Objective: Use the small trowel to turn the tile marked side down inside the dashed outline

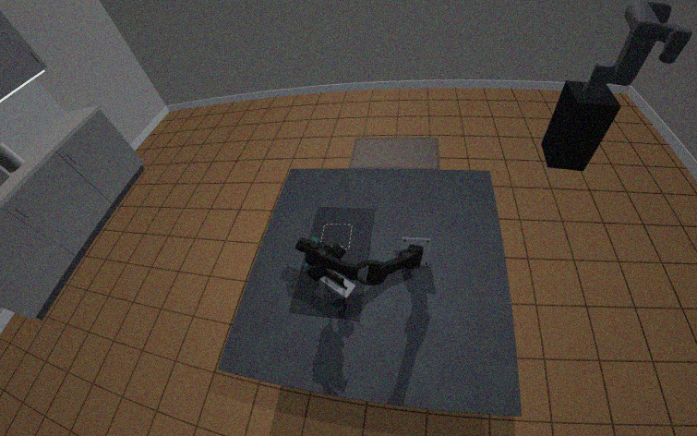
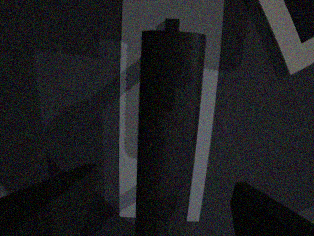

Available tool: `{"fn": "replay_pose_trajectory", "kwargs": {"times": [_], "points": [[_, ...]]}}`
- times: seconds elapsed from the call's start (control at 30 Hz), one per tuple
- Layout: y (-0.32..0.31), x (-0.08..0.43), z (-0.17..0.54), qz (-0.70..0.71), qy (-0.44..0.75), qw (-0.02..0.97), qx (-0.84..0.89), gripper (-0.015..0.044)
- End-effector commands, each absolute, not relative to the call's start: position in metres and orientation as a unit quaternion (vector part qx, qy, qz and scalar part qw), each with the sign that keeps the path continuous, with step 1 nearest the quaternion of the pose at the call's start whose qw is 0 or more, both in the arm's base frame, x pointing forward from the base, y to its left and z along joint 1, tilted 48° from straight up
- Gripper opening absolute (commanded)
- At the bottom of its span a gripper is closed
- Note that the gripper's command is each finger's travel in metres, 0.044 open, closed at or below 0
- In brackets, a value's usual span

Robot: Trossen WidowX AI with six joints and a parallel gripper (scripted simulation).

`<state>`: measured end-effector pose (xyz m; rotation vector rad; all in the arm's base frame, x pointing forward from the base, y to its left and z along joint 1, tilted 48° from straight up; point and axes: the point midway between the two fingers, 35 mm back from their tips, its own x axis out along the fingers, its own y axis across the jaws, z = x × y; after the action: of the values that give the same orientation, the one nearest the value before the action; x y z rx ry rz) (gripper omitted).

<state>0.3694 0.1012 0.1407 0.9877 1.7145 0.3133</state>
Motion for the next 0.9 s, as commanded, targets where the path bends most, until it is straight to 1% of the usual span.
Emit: {"fn": "replay_pose_trajectory", "kwargs": {"times": [0.0,0.87], "points": [[0.105,0.368,0.138,0.134,0.724,0.539,0.410,0.0270],[0.135,0.364,0.112,0.158,0.719,0.551,0.393,0.0270]]}}
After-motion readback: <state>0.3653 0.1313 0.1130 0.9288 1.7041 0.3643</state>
